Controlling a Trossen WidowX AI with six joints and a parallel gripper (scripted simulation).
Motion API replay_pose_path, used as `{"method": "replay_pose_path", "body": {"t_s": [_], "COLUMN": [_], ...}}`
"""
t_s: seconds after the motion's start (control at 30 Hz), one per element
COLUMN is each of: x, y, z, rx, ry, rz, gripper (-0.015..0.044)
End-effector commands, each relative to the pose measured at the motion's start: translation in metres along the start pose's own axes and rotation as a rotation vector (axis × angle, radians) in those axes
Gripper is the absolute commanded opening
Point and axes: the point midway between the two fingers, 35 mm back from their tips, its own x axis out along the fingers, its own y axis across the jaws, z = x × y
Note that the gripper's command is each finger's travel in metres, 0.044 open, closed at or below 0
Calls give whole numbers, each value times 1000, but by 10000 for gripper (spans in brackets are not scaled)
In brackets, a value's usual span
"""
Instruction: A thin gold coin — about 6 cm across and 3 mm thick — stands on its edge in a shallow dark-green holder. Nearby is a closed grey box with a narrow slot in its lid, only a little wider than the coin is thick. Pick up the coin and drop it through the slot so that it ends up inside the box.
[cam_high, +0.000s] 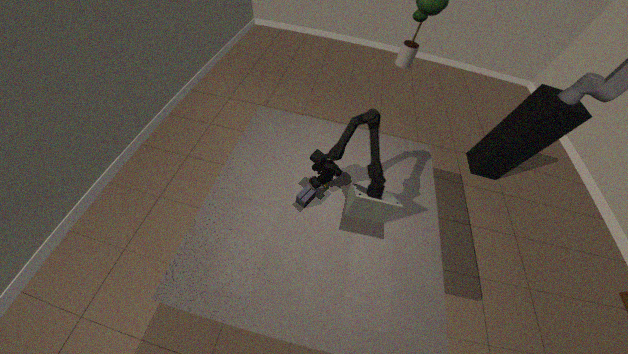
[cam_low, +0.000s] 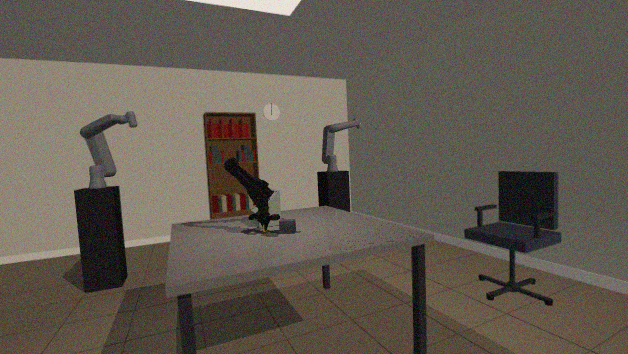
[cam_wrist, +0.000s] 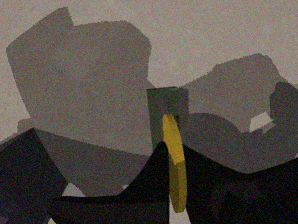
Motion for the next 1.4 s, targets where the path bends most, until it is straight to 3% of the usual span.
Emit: {"method": "replay_pose_path", "body": {"t_s": [0.0, 1.37], "x": [0, -91], "y": [0, 1], "z": [-1, 1], "rx": [-5, -3], "ry": [1, 4], "rz": [3, 8], "gripper": [0, 0]}}
